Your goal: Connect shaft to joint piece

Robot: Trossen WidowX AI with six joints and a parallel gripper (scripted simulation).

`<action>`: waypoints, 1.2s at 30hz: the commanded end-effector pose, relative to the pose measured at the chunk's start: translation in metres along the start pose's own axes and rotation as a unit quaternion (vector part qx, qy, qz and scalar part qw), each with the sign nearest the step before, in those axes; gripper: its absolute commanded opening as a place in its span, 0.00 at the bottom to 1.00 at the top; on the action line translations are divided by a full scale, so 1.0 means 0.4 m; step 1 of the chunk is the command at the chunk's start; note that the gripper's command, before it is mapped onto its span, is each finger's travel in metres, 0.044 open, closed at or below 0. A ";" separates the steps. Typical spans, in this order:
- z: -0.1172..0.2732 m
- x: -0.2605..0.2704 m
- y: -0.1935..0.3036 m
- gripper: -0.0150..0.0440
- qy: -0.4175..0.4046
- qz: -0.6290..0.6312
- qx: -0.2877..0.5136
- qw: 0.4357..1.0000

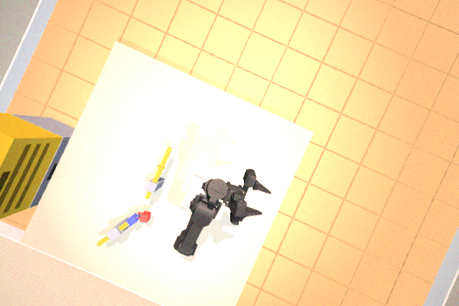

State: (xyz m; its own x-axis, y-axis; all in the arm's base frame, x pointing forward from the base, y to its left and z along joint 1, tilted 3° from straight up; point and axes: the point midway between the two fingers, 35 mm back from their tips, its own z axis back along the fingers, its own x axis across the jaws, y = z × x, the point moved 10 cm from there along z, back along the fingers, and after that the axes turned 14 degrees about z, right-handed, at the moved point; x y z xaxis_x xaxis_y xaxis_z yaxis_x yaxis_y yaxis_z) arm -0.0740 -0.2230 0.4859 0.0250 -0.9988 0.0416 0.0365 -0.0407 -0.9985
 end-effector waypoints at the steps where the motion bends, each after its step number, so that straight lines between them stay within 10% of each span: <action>1: 0.000 0.000 0.000 0.98 0.000 0.000 0.000 1.000; 36: 0.433 0.046 0.170 1.00 -0.487 0.180 0.089 0.850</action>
State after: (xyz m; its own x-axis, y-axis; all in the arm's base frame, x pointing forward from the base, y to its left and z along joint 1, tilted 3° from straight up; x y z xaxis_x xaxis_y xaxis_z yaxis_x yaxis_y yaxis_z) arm 0.0829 -0.2443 0.4332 0.8274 -0.5403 -0.1534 0.0269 0.3108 -0.9501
